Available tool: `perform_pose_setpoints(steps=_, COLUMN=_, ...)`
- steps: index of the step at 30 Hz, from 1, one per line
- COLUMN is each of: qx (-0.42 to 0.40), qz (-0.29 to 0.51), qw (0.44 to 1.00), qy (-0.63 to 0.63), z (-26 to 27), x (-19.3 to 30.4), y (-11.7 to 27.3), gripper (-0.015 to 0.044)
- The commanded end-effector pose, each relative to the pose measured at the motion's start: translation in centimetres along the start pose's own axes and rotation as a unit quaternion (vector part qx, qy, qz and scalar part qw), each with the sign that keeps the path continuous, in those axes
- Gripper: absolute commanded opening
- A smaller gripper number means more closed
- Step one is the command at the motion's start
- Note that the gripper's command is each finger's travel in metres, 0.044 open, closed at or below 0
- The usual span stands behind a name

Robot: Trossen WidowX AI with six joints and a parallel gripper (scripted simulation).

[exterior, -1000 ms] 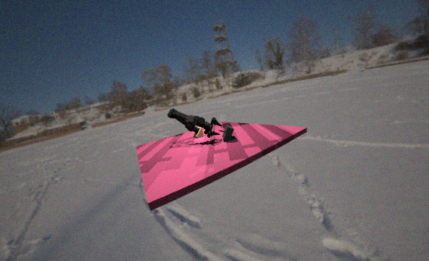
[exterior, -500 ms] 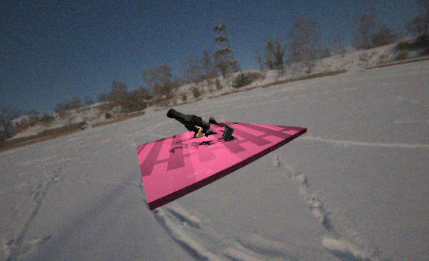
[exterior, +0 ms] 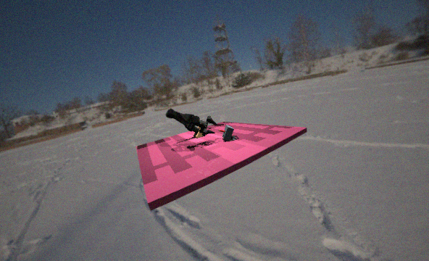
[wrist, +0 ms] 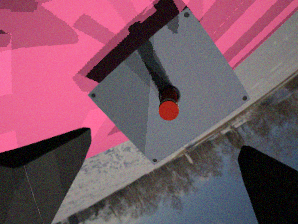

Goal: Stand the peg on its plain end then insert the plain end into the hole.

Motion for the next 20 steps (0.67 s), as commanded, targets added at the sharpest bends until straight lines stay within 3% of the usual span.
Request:
perform_pose_setpoints(steps=1, qx=0.002, qz=0.001, qw=1.0, qy=0.001, z=0.0, x=0.1, y=0.6, gripper=0.044)
perform_pose_setpoints(steps=20, qx=0.002, qz=0.001, qw=1.0, qy=0.001, z=0.1, x=0.0, y=3.3, gripper=0.044)
Point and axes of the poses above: the point midway between the two fingers, 35 mm back from their tips, its own y axis back along the fingers, its own z axis across the jaws, x = y × z, the point moved 8 cm from there along y, back along the fingers, and after that the axes turned 13 degrees about -y, right-handed, at the moved point
